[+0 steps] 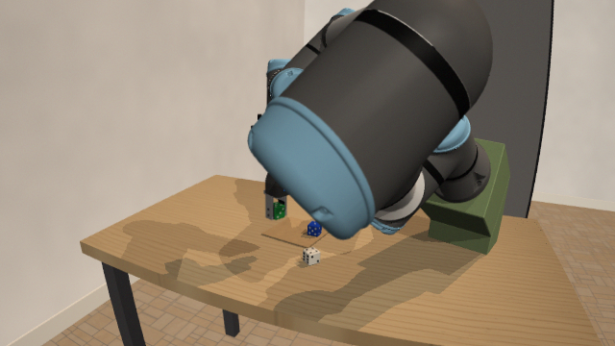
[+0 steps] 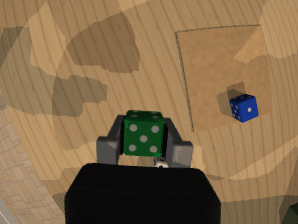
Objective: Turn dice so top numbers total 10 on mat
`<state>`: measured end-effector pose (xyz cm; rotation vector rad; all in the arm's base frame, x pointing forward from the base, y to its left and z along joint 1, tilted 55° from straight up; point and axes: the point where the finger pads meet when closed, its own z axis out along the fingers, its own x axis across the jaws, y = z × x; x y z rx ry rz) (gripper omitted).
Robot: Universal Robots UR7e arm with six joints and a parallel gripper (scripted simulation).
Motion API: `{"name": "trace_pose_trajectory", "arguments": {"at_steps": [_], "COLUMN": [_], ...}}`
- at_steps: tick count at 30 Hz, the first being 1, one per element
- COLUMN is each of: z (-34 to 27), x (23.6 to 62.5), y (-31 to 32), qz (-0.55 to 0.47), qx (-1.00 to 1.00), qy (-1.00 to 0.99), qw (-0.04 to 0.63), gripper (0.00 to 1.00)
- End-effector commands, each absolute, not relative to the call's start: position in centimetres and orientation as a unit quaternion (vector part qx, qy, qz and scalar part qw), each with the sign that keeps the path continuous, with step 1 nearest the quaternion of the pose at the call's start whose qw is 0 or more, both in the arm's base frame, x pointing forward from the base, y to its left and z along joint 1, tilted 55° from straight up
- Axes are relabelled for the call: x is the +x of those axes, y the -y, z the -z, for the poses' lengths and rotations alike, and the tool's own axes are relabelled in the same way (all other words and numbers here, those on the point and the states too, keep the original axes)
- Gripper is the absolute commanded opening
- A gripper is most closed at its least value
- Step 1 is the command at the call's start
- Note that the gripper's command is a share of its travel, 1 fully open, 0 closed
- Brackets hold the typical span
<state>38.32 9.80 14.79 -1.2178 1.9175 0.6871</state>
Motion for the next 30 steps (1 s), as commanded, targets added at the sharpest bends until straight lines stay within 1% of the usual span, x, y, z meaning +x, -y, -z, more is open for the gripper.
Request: {"name": "trace_pose_trajectory", "arguments": {"at_steps": [1, 18, 23, 28, 30], "z": [-15.1, -14.7, -13.0, -10.0, -10.0], "x": [38.1, 38.3, 39.0, 39.7, 39.7], "y": [-9.4, -9.0, -7.1, -4.2, -4.2], "qz": [-0.269, -0.266, -0.251, -0.228, -0.228], "qx": [-0.476, -0.482, -0.509, -0.551, -0.551], "qy": [-0.748, -0.745, -0.727, -0.696, -0.696], "qw": [0.375, 0.377, 0.386, 0.400, 0.400], "gripper": [0.57, 0.57, 0.57, 0.57, 0.57]}}
